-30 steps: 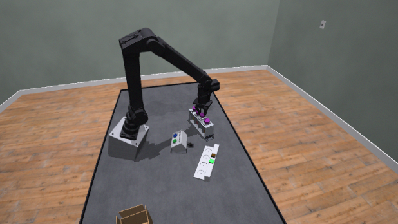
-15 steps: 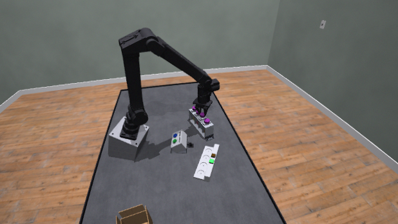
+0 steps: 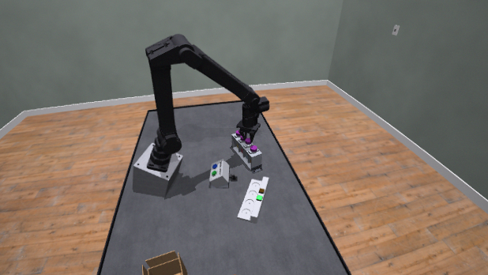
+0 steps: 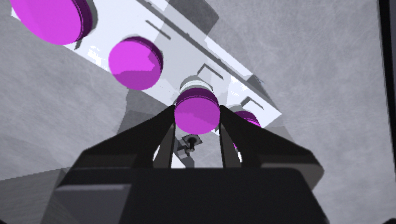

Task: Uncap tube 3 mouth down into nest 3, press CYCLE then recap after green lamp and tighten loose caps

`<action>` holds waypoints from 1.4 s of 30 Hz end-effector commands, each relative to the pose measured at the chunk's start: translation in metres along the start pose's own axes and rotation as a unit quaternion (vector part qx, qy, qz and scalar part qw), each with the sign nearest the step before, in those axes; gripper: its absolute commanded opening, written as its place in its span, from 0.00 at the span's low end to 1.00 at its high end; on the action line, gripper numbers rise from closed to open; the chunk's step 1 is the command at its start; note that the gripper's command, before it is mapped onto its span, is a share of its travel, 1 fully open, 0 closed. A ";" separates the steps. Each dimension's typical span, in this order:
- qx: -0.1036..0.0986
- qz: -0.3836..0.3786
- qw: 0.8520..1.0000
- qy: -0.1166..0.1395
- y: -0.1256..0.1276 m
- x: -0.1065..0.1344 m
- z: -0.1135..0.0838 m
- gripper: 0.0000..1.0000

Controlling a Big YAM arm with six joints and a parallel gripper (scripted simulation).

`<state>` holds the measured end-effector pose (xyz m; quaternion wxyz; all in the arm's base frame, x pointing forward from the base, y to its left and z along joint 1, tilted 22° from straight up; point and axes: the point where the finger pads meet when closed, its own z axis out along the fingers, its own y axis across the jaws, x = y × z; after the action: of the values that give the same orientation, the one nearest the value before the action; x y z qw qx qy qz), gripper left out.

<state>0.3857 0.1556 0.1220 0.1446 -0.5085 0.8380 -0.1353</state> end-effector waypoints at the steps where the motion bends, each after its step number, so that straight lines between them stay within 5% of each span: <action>1: -0.003 -0.004 1.000 0.002 0.003 -0.007 -0.003 0.00; 42: 0.007 -0.006 1.000 -0.013 -0.005 -0.020 -0.001 0.00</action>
<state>0.3856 0.1561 0.1191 0.1412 -0.5079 0.8388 -0.1359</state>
